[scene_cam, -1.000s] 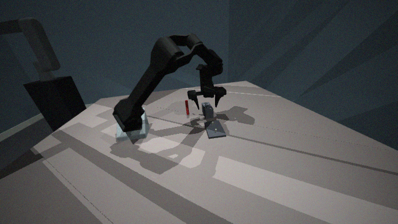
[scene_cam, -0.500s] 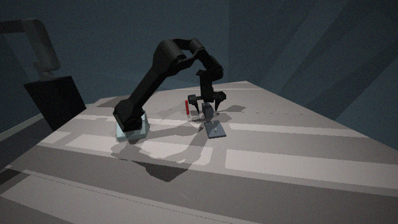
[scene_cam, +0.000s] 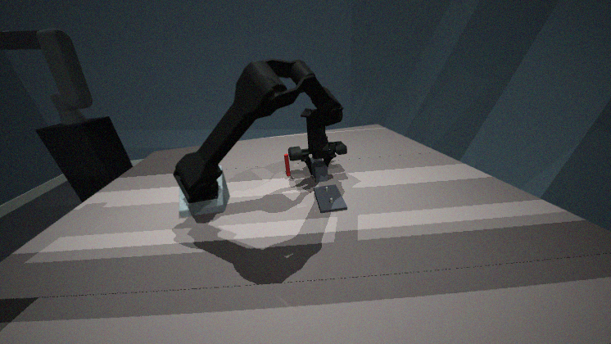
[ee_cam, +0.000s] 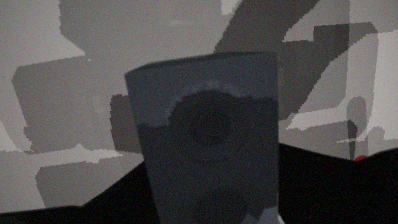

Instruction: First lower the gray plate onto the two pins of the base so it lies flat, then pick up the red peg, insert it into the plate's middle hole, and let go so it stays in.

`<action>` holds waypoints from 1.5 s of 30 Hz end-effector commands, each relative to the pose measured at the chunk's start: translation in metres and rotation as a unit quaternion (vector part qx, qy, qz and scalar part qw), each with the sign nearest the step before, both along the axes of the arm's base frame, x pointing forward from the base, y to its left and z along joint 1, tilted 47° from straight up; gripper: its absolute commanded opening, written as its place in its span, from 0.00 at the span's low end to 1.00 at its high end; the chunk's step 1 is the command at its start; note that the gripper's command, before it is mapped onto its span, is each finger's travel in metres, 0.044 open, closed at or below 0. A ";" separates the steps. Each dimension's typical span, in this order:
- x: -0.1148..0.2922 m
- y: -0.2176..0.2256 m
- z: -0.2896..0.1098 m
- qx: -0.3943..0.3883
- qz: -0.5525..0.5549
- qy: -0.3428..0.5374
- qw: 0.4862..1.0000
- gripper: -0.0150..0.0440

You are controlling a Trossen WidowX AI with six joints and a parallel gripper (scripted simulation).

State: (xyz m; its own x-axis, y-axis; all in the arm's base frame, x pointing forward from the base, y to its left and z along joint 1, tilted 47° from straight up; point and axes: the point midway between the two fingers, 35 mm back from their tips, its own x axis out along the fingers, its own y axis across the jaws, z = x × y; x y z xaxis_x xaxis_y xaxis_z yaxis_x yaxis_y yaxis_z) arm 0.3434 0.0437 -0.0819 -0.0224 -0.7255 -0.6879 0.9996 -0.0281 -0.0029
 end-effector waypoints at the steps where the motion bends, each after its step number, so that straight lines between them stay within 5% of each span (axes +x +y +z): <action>1: 0.001 0.000 0.000 -0.002 0.003 0.001 1.000 0.40; 14: 0.001 0.000 0.000 -0.002 0.003 0.001 1.000 0.25; 45: 0.009 0.059 0.045 0.013 0.019 0.003 1.000 0.25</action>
State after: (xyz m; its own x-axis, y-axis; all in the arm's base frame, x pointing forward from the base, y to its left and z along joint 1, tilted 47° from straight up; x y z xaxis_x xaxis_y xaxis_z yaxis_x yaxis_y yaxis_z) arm 0.3522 0.0944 -0.0433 0.0036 -0.7098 -0.7044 0.9997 0.0190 -0.0140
